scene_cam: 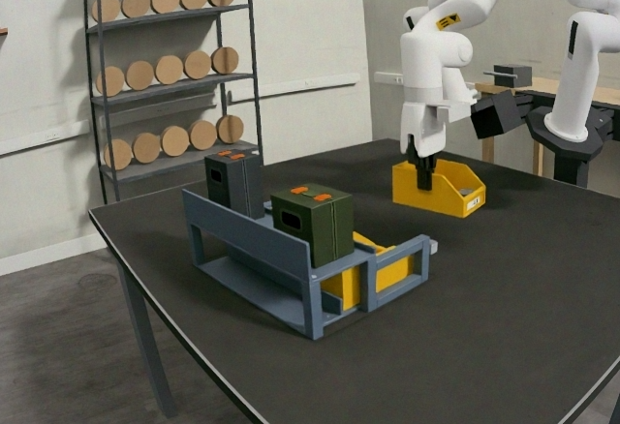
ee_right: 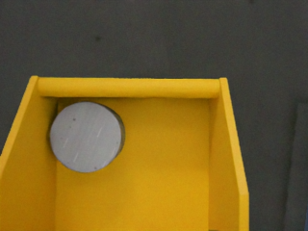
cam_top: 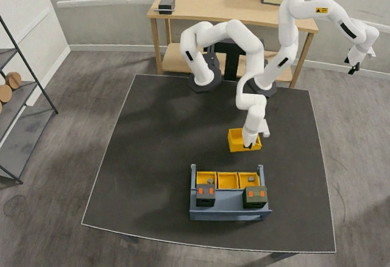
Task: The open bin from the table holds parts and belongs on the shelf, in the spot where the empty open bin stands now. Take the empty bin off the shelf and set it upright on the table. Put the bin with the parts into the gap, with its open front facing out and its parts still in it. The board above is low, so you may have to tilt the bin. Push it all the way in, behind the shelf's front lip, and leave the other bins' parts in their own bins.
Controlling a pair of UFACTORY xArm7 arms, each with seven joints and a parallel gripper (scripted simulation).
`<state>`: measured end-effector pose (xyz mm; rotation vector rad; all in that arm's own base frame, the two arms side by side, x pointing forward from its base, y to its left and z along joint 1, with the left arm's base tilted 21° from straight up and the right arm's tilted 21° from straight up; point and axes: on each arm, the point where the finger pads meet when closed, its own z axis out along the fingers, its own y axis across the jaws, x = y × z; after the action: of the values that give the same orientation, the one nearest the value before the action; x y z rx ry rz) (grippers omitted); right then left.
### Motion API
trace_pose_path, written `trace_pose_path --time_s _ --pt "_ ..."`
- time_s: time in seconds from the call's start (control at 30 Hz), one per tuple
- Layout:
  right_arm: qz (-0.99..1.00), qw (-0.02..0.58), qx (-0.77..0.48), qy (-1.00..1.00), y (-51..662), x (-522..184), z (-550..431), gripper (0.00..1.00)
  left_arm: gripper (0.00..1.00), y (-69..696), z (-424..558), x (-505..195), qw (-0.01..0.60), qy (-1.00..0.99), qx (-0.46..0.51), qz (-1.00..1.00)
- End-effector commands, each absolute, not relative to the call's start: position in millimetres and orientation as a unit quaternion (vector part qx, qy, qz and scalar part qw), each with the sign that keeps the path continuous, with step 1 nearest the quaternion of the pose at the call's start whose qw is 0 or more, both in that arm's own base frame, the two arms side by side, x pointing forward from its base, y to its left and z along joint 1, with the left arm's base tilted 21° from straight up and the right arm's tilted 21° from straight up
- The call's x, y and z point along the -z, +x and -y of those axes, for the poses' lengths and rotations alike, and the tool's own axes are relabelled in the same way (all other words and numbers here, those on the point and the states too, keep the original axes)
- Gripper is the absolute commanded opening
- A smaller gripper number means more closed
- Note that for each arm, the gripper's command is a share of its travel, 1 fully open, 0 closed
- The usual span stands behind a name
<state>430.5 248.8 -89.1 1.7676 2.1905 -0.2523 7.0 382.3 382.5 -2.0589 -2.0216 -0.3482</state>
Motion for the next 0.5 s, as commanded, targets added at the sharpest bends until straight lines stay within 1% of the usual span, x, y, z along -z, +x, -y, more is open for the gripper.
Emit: trace_pose_path --time_s 0.0,0.47 --pt "-0.766 0.158 0.085 0.617 432.0 86.9 -250.9 0.00 1.00 6.8 -382.7 -384.4 0.119 -0.703 0.121 0.691" --pt "-0.770 0.157 0.086 0.612 431.7 87.2 -251.6 0.00 1.00 6.8 -382.7 -384.4 0.119 -0.703 0.121 0.691"
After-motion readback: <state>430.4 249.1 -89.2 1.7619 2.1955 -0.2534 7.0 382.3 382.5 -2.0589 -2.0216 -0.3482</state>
